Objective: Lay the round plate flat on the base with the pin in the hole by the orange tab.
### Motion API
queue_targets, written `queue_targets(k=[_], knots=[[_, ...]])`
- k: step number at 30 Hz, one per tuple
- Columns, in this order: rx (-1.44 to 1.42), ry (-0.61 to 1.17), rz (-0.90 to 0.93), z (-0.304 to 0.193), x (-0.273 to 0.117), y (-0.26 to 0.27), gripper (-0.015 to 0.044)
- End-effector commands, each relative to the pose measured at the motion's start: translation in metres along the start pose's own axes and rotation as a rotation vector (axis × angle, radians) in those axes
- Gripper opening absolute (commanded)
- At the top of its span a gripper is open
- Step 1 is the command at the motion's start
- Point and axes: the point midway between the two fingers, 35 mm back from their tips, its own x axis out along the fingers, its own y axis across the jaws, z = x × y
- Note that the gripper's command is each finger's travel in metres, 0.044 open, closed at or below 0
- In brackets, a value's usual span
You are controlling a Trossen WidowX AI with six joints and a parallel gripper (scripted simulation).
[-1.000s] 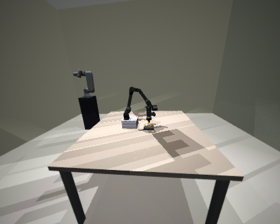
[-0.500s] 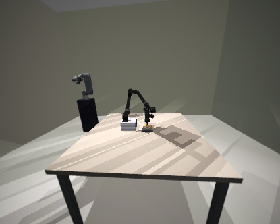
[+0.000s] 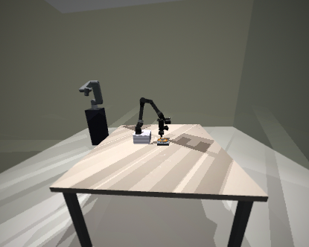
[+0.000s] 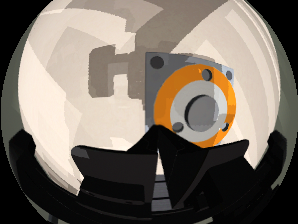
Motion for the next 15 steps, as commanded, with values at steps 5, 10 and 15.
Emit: queue_targets(k=[5,10,15], knots=[[-0.001,0.01,-0.007,-0.012,0.001,-0.006,0.0],[-0.001,0.01,-0.008,-0.017,0.0,-0.01,0.0],[-0.001,0.01,-0.008,-0.023,-0.001,-0.015,0.0]])
